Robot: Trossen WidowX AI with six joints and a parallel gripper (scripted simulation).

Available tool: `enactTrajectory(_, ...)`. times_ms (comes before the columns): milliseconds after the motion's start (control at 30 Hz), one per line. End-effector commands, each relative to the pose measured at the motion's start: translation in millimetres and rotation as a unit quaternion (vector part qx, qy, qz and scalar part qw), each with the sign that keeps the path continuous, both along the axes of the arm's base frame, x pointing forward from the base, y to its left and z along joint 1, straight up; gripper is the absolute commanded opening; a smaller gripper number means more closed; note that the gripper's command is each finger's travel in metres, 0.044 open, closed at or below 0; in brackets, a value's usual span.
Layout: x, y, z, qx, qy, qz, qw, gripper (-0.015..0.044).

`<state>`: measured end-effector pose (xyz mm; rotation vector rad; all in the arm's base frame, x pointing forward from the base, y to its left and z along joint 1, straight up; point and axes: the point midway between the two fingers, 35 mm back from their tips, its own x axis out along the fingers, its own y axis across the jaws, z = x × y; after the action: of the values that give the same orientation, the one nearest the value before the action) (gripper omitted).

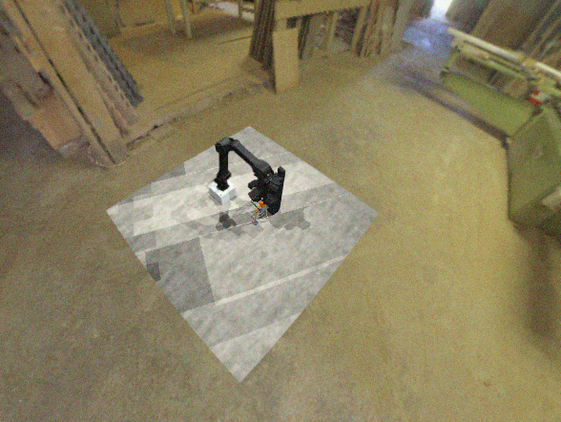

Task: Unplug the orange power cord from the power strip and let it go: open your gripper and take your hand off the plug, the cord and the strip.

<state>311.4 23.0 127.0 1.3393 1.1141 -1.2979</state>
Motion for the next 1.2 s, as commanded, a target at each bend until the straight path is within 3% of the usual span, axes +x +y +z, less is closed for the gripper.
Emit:
enactTrajectory(0,0.9,0.5,-5.0,-0.002,0.002,-0.002,1.0,0.016)
enactTrajectory(500,1.0,0.6,-12.3,-0.002,0.002,-0.002,1.0,0.016)
enactTrajectory(600,1.9,1.0,-9.6,0.0,-0.002,0.0,1.0,0.0081)
enactTrajectory(933,1.9,0.7,-9.6,0.0,-0.002,0.0,1.0,0.0)
enactTrajectory(1167,1.5,-8.0,-9.6,-0.001,-0.001,0.0,1.0,0.0)
